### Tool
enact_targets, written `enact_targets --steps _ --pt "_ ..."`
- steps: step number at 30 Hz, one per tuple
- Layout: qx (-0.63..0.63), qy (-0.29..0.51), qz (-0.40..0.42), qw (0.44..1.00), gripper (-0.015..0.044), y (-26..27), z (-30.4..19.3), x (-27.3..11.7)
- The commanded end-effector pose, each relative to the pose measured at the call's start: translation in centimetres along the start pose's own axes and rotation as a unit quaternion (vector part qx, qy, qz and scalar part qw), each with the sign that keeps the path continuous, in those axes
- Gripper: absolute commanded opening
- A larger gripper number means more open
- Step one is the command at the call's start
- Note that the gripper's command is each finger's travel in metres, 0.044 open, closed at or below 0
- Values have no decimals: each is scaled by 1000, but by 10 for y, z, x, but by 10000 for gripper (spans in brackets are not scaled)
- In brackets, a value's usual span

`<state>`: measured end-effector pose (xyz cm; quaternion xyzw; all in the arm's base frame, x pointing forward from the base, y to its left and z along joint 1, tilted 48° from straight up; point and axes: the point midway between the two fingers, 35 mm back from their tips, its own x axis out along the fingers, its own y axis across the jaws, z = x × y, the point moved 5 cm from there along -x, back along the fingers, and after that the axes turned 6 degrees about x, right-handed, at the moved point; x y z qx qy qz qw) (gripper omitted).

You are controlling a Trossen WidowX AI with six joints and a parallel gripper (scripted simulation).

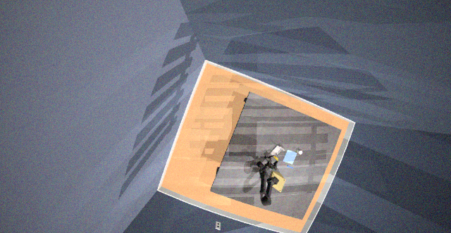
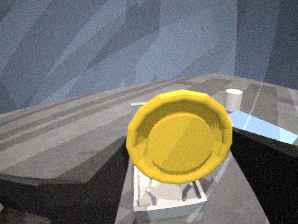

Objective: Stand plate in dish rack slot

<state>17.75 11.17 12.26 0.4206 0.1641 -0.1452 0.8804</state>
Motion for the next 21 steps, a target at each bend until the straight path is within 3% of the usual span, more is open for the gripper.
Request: enact_targets --steps 1,21 --pt "6 -19 26 999 0 -2 -1 -6" --pt "17 -33 50 998 0 -4 -12 -6"
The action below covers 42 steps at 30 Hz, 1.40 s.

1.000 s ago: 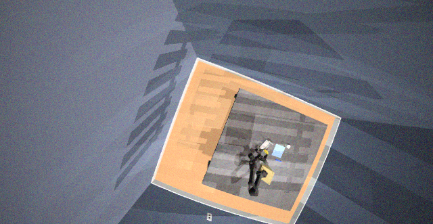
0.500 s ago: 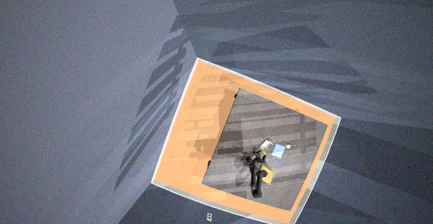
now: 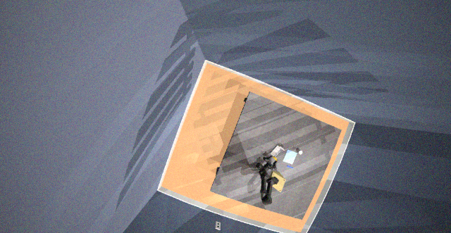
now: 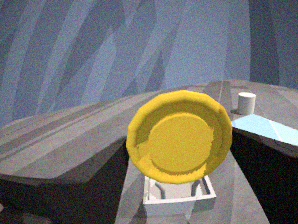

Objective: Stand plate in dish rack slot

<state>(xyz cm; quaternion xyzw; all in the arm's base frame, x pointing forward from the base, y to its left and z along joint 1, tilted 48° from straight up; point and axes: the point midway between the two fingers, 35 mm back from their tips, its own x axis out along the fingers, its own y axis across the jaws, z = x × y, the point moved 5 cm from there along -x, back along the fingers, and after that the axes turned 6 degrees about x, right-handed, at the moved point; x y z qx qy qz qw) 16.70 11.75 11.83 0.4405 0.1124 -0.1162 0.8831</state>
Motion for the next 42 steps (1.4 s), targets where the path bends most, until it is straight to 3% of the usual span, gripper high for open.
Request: enact_targets --steps 1,42 --pt "-3 -2 -1 1000 0 -1 -5 3" --pt "2 4 1 1000 0 -7 -39 37"
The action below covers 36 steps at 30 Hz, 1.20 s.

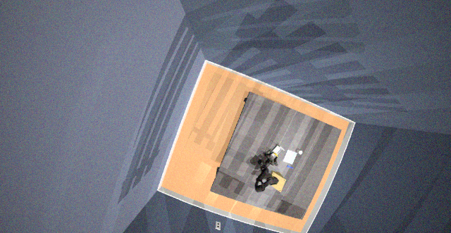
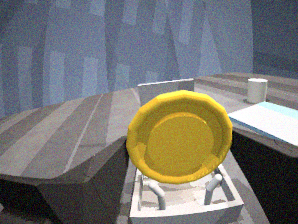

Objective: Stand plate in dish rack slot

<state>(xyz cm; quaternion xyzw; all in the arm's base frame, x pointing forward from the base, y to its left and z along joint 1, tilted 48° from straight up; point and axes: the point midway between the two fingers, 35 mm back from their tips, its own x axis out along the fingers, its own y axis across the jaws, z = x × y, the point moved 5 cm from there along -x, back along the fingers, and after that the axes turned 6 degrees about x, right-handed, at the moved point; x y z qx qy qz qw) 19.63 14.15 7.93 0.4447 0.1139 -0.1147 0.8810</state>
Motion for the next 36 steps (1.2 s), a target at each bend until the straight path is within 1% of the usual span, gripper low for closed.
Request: enact_targets --steps 1,6,21,28,36 --pt "-2 1 0 1000 0 0 1 0" --pt "-2 1 0 1000 0 0 1 0" --pt "1 0 0 1000 394 0 1 0" --pt "1 1 -2 1000 400 2 5 1" --pt "0 2 -8 1000 400 17 66 8"
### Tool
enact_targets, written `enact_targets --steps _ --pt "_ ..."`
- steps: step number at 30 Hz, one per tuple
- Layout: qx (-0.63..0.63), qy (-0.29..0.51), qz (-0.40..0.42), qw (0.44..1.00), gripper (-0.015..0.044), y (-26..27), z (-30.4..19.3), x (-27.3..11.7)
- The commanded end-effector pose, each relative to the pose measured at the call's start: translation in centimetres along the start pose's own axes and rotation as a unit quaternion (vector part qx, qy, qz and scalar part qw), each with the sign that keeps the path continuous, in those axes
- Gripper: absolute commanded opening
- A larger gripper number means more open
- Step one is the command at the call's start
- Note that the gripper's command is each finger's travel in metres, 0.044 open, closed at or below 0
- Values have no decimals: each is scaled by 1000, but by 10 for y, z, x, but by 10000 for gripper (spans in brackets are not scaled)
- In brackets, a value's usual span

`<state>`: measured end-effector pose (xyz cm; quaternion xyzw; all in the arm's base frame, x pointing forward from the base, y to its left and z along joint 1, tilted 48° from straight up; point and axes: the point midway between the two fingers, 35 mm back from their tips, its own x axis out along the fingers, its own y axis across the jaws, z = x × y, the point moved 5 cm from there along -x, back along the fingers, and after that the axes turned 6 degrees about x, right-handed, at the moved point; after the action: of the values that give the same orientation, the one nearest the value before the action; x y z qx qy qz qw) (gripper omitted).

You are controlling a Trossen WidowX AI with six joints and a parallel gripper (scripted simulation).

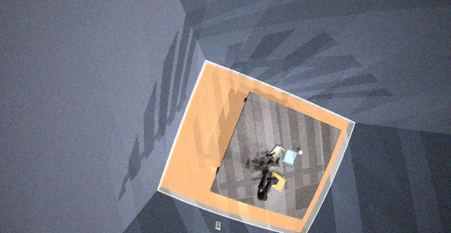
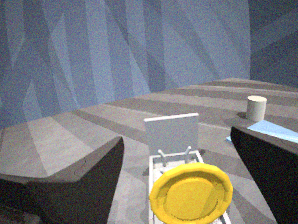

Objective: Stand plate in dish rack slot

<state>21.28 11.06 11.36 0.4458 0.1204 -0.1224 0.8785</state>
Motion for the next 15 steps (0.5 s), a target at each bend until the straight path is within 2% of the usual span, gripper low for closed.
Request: enact_targets --steps 1,6,15 --pt "-3 -1 2 1000 400 5 29 1" --pt "-11 -10 11 1000 400 8 68 -1" --pt "-87 15 -38 995 400 4 74 12"
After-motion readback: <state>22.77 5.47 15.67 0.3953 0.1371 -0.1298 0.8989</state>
